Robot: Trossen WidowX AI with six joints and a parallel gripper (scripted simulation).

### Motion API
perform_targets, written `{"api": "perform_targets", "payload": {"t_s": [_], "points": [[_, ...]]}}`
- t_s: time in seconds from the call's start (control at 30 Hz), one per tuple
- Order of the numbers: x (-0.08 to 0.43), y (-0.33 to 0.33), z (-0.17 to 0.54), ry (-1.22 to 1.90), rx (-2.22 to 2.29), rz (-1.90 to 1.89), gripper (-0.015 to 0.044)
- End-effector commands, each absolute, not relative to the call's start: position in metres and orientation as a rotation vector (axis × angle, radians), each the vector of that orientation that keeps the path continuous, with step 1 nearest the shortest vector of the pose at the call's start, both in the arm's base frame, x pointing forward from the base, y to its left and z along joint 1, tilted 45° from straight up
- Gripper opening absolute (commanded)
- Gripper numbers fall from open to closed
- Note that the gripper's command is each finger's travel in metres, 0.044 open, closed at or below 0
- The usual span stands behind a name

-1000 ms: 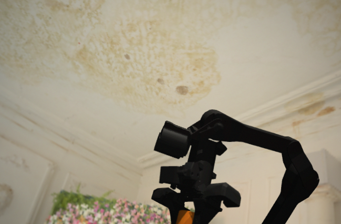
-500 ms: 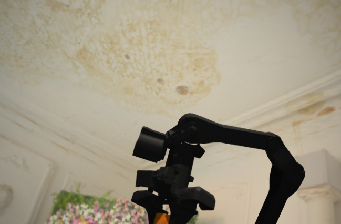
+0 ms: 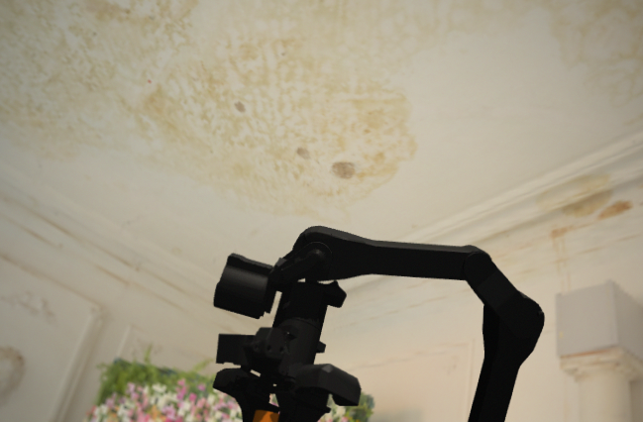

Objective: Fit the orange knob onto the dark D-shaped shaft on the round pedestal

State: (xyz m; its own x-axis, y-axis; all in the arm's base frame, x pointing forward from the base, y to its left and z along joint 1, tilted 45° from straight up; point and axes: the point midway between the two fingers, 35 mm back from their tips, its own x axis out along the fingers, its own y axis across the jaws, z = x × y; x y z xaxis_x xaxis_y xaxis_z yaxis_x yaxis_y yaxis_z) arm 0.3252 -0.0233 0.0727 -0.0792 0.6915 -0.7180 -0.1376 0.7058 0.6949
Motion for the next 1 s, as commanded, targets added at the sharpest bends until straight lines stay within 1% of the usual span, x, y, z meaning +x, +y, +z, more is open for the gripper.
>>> {"api": "perform_targets", "payload": {"t_s": [0.0,0.53,0.97], "points": [[0.329,-0.030,0.062,1.501,0.468,0.734,0.0000],[0.338,-0.048,0.019,1.510,0.465,0.753,0.0000],[0.335,-0.030,0.001,1.509,0.466,0.754,0.0000]]}}
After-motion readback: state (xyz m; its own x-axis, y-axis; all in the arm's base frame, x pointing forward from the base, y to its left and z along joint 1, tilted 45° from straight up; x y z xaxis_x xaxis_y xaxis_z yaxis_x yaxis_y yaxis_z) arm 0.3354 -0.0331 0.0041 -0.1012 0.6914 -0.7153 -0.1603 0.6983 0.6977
